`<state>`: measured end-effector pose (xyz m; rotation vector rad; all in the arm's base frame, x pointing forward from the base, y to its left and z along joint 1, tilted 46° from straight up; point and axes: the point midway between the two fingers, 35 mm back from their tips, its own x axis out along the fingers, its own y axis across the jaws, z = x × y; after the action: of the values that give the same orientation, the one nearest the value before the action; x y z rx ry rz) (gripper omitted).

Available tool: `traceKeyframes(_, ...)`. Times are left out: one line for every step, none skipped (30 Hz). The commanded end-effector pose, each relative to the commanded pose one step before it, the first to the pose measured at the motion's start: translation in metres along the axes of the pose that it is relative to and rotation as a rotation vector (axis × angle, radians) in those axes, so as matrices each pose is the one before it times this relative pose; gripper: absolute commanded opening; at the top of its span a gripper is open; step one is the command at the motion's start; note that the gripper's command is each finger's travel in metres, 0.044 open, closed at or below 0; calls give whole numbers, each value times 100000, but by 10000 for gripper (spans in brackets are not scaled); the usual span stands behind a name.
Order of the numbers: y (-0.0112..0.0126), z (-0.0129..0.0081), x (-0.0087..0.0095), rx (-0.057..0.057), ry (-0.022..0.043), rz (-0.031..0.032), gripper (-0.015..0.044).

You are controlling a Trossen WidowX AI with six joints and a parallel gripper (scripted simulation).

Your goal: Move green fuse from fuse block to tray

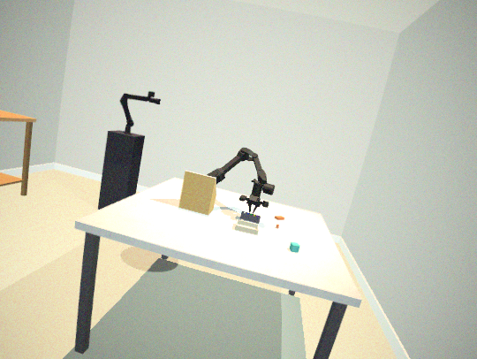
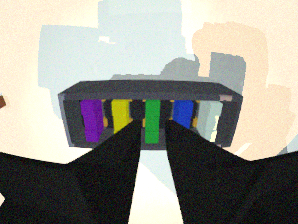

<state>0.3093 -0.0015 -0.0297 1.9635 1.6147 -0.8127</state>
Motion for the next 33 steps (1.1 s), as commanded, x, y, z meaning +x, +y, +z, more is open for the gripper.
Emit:
traceKeyframes(17, -26, 262, 376, 278, 152, 74)
traceKeyframes(1, 0, 90, 0, 4, 0, 74)
traceKeyframes(0, -1, 96, 0, 4, -1, 74)
traceKeyframes(0, -1, 97, 0, 5, -1, 74)
traceKeyframes(0, -1, 97, 0, 5, -1, 74)
traceKeyframes(-1, -1, 97, 0, 6, -1, 74)
traceKeyframes(-1, -1, 97, 0, 6, -1, 74)
traceKeyframes(-1, -1, 77, 0, 5, -1, 74)
traceKeyframes(-1, -1, 47, 0, 3, -1, 74)
traceKeyframes(0, 0, 16, 0, 1, 0, 74)
traceKeyframes(0, 0, 0, 0, 0, 0, 74)
traceKeyframes(0, 0, 0, 0, 0, 0, 74)
traceKeyframes(-19, 16, -127, -401, -267, -193, 67)
traceKeyframes(0, 0, 0, 0, 0, 0, 61)
traceKeyframes(0, 0, 0, 0, 0, 0, 54)
traceKeyframes(0, 0, 0, 0, 0, 0, 47)
traceKeyframes(0, 0, 0, 0, 0, 0, 41)
traceKeyframes(0, 0, 0, 0, 0, 0, 34)
traceKeyframes(0, 0, 0, 0, 0, 0, 27)
traceKeyframes(0, 0, 0, 0, 0, 0, 21)
traceKeyframes(0, 0, 0, 0, 0, 0, 14)
traceKeyframes(0, 0, 0, 0, 0, 0, 7)
traceKeyframes(0, 0, 0, 0, 0, 0, 1)
traceKeyframes(0, 0, 0, 0, 0, 0, 0)
traceKeyframes(0, 0, 0, 0, 0, 0, 0)
traceKeyframes(1, 0, -8, 1, -1, 1, 0)
traceKeyframes(2, 1, -24, 3, -2, 2, 0)
traceKeyframes(3, 2, -40, 4, -3, 3, 0)
traceKeyframes(3, 2, -48, 5, -4, 4, 0)
traceKeyframes(3, 2, -48, 5, -4, 4, 0)
traceKeyframes(3, 2, -48, 5, -3, 3, 0)
traceKeyframes(3, 2, -48, 5, -3, 3, 0)
traceKeyframes(3, 2, -48, 5, -3, 3, 0)
